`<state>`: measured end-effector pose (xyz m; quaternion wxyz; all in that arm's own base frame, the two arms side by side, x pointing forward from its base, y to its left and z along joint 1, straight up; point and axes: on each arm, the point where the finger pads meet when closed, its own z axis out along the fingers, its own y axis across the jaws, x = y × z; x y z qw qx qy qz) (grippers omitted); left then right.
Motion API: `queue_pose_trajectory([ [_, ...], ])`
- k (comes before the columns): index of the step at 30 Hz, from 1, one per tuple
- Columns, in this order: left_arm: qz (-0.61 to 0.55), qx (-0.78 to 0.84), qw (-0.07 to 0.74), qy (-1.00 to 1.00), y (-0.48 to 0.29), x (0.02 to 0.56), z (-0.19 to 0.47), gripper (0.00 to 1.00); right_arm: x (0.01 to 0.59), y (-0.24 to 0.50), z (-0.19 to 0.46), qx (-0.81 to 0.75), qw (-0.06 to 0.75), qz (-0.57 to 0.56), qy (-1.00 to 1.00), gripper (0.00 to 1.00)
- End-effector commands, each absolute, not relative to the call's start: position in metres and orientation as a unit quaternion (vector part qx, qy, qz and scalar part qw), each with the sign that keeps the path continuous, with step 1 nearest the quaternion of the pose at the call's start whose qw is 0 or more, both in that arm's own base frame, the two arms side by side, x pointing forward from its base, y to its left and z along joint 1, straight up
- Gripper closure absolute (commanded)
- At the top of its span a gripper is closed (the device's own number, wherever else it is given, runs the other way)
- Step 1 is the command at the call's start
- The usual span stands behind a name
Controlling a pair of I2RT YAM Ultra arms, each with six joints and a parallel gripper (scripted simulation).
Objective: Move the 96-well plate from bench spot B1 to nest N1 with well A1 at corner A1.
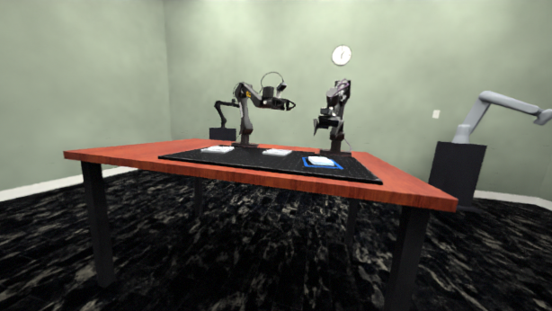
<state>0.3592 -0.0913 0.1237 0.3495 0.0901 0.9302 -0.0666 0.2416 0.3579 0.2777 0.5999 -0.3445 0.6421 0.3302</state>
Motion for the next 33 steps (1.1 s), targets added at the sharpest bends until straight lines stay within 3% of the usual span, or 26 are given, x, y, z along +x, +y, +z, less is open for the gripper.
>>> queue_pose_trajectory([
  [1, -0.067, 0.090, 0.346, 0.932, -0.091, 0.359, 0.126, 0.00, 0.242, 0.355, 0.295, -0.335, 0.618, 0.333, 0.628, 0.00],
  [11, -0.059, 0.071, 0.322, 0.942, -0.086, 0.355, 0.119, 0.00, 0.242, 0.355, 0.295, -0.335, 0.618, 0.333, 0.628, 0.00],
  [23, -0.020, -0.057, 0.106, 0.992, -0.092, 0.354, 0.088, 0.00, 0.242, 0.355, 0.295, -0.335, 0.618, 0.333, 0.628, 0.00],
  [33, -0.008, -0.113, 0.023, 0.993, -0.096, 0.372, 0.078, 0.00, 0.242, 0.355, 0.295, -0.335, 0.618, 0.333, 0.628, 0.00],
])
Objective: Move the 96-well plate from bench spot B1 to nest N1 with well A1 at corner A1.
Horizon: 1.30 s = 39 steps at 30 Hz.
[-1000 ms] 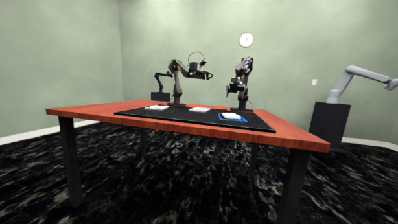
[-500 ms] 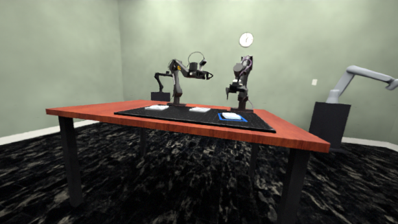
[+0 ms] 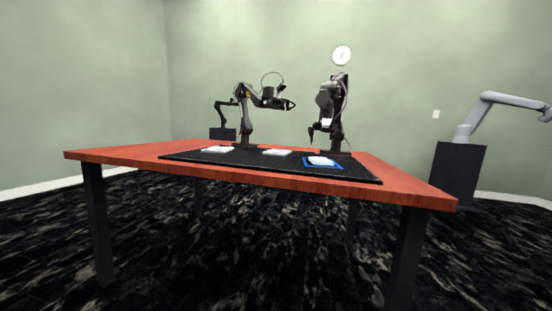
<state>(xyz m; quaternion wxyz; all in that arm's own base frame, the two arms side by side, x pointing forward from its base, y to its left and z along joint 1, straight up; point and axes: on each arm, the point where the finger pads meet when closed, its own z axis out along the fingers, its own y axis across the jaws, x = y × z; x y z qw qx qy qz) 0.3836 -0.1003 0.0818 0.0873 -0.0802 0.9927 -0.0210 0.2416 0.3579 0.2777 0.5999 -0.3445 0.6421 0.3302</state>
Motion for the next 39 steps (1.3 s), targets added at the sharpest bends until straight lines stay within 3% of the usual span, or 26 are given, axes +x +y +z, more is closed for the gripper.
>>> queue_pose_trajectory([
  [1, -0.007, -0.117, 0.018, 0.993, -0.096, 0.374, 0.077, 0.00, 0.242, 0.355, 0.295, -0.335, 0.618, 0.333, 0.628, 0.00],
  [13, -0.003, -0.128, 0.008, 0.992, -0.099, 0.395, 0.071, 0.00, 0.242, 0.355, 0.295, -0.335, 0.618, 0.333, 0.628, 0.00],
  [39, -0.001, -0.128, 0.004, 0.992, -0.096, 0.389, 0.040, 0.00, 0.242, 0.355, 0.295, -0.335, 0.618, 0.333, 0.628, 0.00],
])
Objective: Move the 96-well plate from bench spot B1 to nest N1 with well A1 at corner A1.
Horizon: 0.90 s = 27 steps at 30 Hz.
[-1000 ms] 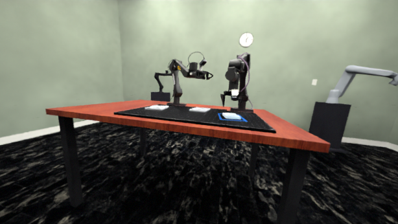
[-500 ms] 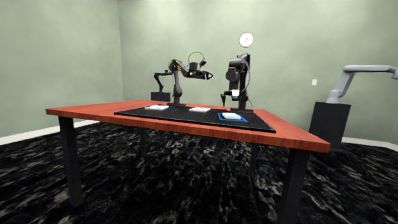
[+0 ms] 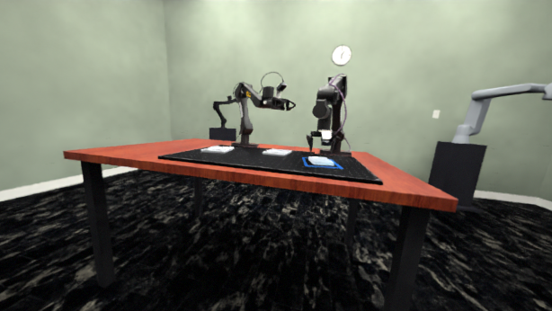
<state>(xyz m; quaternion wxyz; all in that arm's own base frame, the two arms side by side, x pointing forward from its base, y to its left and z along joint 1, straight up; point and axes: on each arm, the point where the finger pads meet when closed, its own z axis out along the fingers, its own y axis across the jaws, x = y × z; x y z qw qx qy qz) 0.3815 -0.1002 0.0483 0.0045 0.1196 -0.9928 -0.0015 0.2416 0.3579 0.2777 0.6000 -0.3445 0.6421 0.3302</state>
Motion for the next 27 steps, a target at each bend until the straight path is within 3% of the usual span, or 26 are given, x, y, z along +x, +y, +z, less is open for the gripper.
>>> queue_pose_trajectory([
  [1, 0.001, 0.128, -0.004, -0.992, -0.096, 0.389, 0.039, 0.00, 0.242, 0.355, 0.295, -0.335, 0.618, 0.333, 0.628, 0.00],
  [27, 0.002, 0.128, -0.006, -0.992, -0.096, 0.390, 0.015, 0.00, 0.242, 0.355, 0.295, -0.335, 0.618, 0.333, 0.628, 0.00],
])
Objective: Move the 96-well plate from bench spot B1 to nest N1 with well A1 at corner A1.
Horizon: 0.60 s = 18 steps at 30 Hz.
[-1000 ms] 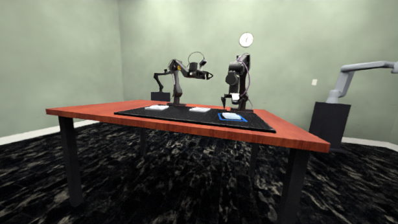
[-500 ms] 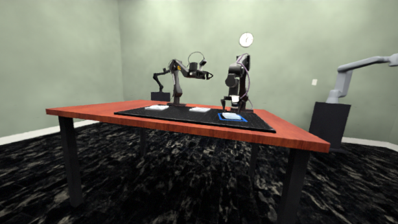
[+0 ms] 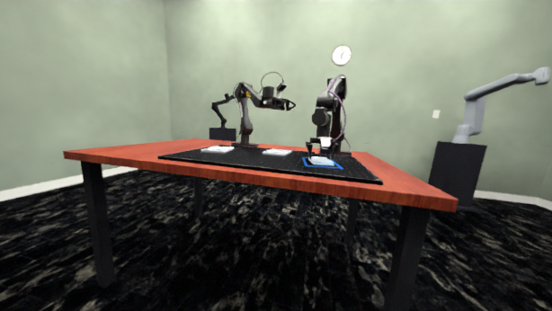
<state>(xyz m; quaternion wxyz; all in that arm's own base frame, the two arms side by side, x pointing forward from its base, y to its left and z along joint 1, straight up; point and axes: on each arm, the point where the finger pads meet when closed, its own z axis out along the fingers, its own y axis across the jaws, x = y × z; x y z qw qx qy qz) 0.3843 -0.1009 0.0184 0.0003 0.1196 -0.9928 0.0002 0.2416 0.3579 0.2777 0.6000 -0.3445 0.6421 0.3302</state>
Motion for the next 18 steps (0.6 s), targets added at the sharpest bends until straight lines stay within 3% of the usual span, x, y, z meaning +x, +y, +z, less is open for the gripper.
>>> queue_pose_trajectory([
  [1, 0.002, 0.128, -0.006, -0.992, -0.0962, 0.3900, 0.0147, 0.00, 0.2418, 0.3554, 0.2947, -0.335, 0.618, 0.333, 0.628, 0.00],
  [4, 0.002, 0.128, -0.006, -0.992, -0.0962, 0.3900, 0.0147, 0.00, 0.2418, 0.3554, 0.2947, -0.335, 0.618, 0.333, 0.628, 0.00],
  [8, 0.002, 0.128, -0.006, -0.992, -0.0962, 0.3900, 0.0147, 0.09, 0.2418, 0.3554, 0.2947, -0.335, 0.618, 0.333, 0.628, 0.00],
  [12, 0.003, 0.125, -0.007, -0.992, -0.0986, 0.3892, 0.0197, 0.09, 0.2418, 0.3554, 0.2947, -0.335, 0.618, 0.333, 0.628, 0.00],
  [18, 0.002, 0.128, -0.005, -0.992, -0.0995, 0.3885, 0.0142, 0.17, 0.2418, 0.3554, 0.2947, -0.335, 0.618, 0.333, 0.628, 0.00],
])
